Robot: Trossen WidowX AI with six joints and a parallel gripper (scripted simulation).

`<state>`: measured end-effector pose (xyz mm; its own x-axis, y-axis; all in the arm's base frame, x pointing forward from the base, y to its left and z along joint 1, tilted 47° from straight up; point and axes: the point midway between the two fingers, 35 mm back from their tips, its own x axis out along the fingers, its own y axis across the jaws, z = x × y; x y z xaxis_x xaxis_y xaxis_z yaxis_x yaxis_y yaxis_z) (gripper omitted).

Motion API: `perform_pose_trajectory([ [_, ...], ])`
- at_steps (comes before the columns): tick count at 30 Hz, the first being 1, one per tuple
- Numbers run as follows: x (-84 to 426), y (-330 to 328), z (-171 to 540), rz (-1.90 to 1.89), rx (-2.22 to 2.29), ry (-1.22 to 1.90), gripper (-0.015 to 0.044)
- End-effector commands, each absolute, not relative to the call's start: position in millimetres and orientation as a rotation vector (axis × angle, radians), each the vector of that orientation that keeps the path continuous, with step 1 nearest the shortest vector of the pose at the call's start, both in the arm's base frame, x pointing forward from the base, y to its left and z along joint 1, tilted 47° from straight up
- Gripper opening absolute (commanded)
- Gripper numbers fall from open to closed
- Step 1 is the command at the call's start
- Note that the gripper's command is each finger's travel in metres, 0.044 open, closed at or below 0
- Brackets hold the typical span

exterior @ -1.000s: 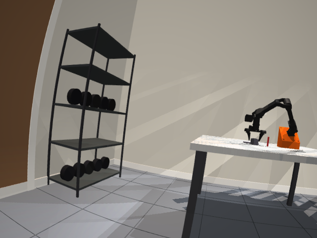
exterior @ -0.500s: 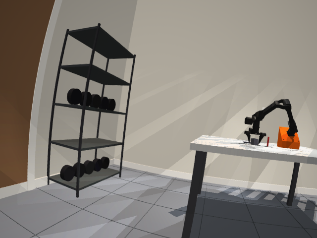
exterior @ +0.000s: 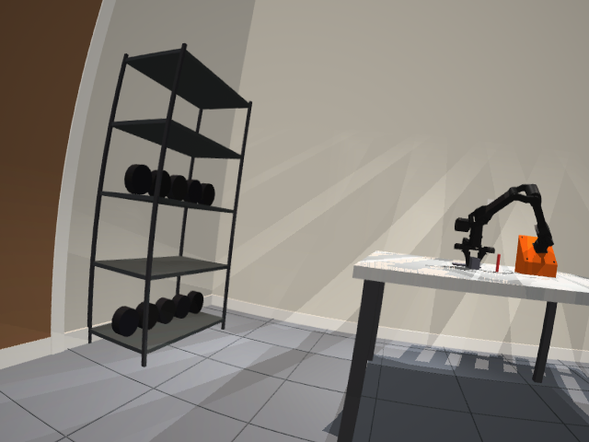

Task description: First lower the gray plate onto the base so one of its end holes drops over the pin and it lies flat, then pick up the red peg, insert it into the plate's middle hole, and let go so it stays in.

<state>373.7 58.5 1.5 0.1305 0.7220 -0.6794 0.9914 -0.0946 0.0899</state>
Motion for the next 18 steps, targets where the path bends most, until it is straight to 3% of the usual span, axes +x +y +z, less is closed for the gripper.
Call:
perform_pose_trajectory([
  [1, 373.7, 59.0, 1.4, -0.654, 1.882, 1.647, 0.0078],
  [4, 373.7, 59.0, 1.4, -0.654, 1.882, 1.647, 0.0058],
  [7, 373.8, 57.5, 2.7, -0.654, 1.882, 1.647, 0.0000],
  [18, 374.5, 32.3, 23.5, -0.655, 1.871, 1.640, 0.0000],
])
